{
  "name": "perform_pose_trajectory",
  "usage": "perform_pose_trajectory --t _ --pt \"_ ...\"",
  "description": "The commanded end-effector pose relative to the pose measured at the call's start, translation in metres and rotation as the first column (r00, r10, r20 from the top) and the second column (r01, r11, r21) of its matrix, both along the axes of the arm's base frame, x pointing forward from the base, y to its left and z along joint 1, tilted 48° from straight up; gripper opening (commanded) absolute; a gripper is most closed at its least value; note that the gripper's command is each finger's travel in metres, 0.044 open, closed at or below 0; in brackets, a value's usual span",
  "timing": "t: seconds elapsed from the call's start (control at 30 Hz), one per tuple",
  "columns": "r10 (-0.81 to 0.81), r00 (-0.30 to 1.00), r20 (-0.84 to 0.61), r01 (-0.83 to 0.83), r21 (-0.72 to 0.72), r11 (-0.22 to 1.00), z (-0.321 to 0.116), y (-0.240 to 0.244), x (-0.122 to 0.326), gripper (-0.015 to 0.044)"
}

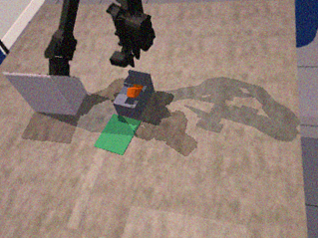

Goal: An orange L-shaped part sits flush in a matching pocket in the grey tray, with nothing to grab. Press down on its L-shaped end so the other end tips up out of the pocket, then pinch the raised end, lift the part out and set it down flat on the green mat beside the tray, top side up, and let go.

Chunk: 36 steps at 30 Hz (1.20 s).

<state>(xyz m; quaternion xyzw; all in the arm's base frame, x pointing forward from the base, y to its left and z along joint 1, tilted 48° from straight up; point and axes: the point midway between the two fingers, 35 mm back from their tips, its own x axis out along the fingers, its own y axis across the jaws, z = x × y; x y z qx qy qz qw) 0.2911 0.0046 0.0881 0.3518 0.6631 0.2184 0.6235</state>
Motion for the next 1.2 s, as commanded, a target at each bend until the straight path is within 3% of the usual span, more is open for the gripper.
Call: perform_pose_trajectory --t 0.0,0.13,0.3,0.53,0.63,0.73,1.17 --pt "-0.001 1.0 -0.001 0.001 0.0 1.0 0.0 0.0 0.0 0.018" --pt "0.091 0.991 0.101 -0.091 -0.01 0.996 -0.005 -0.005 0.001 0.028" --pt "0.358 0.85 0.385 -0.35 -0.095 0.932 -0.019 -0.02 0.002 0.028" --pt "0.64 0.382 0.667 -0.608 -0.34 0.717 -0.04 -0.042 0.0 0.028" --pt "0.69 0.145 0.709 -0.648 -0.459 0.608 -0.049 -0.051 -0.001 0.028" --pt "0.699 0.019 0.714 -0.652 -0.521 0.55 -0.053 -0.055 -0.002 0.028" --pt "0.7 -0.01 0.714 -0.652 -0.536 0.537 -0.054 -0.055 -0.002 0.028"
